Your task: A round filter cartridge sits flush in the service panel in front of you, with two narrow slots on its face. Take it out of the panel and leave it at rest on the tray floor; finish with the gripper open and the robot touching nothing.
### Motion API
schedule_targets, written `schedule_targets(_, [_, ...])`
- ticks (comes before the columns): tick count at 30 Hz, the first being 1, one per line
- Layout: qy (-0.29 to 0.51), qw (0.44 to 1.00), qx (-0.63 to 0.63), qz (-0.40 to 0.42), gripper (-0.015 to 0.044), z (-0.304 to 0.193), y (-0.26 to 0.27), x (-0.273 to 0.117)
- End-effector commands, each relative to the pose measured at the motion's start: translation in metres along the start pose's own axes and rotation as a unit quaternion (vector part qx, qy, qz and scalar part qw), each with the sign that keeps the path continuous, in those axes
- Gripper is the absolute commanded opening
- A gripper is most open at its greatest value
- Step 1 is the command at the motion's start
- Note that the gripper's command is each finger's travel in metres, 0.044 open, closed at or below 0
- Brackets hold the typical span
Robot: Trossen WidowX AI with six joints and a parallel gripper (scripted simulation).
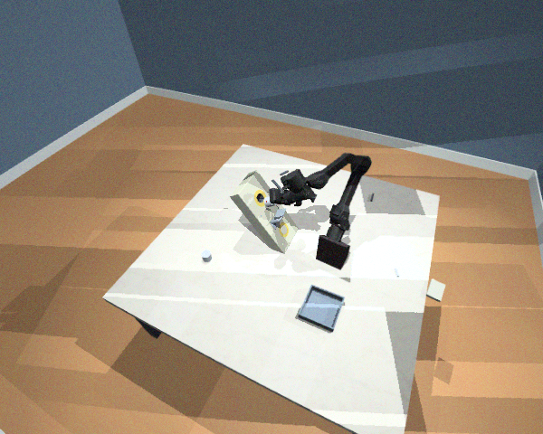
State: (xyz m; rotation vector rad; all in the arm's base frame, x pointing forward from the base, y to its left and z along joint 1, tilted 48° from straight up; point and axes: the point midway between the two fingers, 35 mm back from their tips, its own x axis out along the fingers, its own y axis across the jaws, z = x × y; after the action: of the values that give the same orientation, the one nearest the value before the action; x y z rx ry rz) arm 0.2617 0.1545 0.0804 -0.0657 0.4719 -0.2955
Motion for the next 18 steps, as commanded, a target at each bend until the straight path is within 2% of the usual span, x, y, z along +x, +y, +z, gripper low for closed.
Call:
schedule_targets(1, [-0.002, 1.000, 0.003, 0.003, 0.0000, -0.006, -0.007, 0.000])
schedule_targets(13, [-0.002, 1.000, 0.002, 0.003, 0.0000, -0.032, -0.036, 0.004])
schedule_targets(16, [-0.001, 1.000, -0.001, 0.000, 0.0079, -0.029, -0.032, 0.005])
schedule_targets(18, [-0.001, 1.000, -0.001, 0.000, 0.0089, -0.029, -0.032, 0.005])
